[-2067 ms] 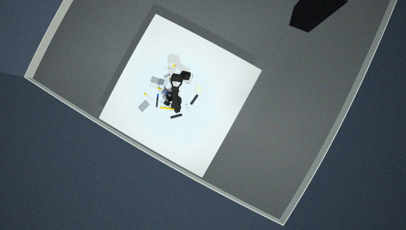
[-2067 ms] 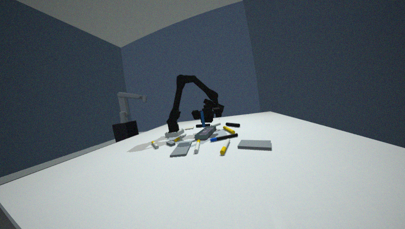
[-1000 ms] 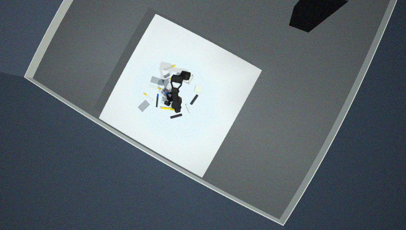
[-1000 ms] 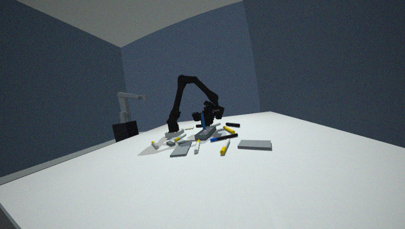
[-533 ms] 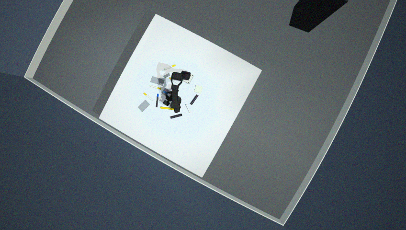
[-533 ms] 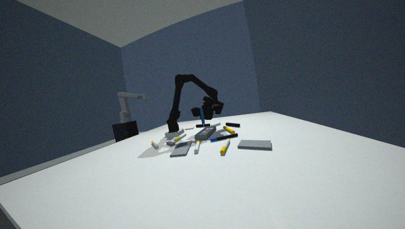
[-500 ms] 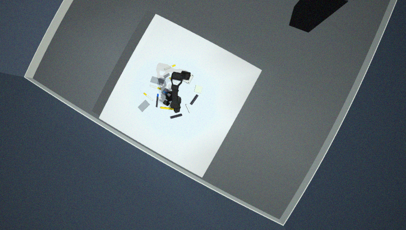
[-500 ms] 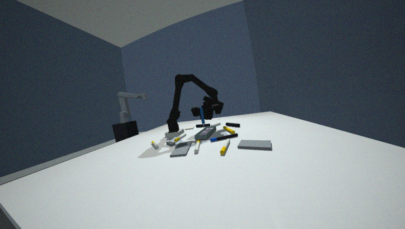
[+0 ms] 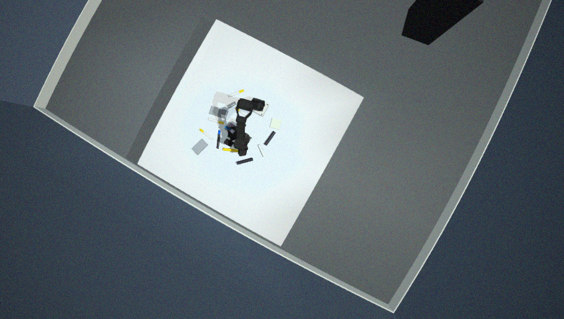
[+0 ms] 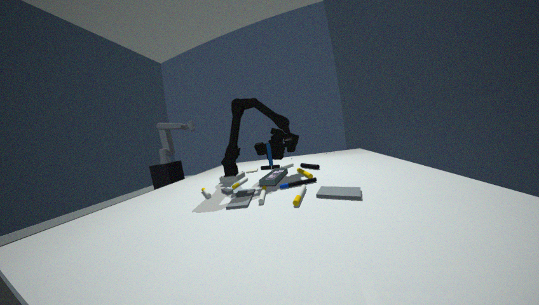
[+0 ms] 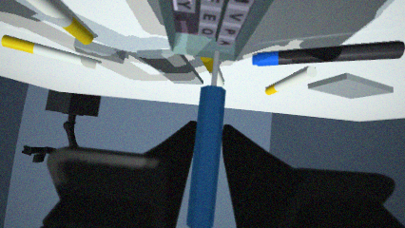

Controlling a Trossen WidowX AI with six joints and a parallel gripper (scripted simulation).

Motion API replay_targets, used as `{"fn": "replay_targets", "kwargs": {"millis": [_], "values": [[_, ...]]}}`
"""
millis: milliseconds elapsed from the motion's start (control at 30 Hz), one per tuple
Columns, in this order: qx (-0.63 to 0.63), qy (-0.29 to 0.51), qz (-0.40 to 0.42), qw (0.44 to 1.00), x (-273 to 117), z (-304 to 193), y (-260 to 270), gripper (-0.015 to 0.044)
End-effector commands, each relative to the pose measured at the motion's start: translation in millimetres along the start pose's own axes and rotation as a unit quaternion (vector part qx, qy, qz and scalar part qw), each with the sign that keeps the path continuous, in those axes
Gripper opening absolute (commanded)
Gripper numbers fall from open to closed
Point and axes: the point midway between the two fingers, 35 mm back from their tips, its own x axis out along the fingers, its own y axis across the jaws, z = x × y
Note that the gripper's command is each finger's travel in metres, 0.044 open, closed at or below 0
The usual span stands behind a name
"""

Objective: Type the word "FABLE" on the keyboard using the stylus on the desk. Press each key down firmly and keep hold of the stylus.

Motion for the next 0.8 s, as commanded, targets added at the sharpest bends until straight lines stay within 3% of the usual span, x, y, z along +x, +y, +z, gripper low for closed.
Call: {"fn": "replay_targets", "kwargs": {"millis": [0,233,600,700,767], "values": [[0.001,0.003,-0.002,1.0,14,-12,-6,0.0],[0.003,0.009,-0.001,1.0,30,-27,-12,0.0],[0.003,0.007,-0.001,1.0,41,-9,-11,0.0],[0.003,0.007,-0.001,1.0,42,-6,-11,0.0079],[0.003,0.007,-0.001,1.0,42,-6,-11,0.0081]]}}
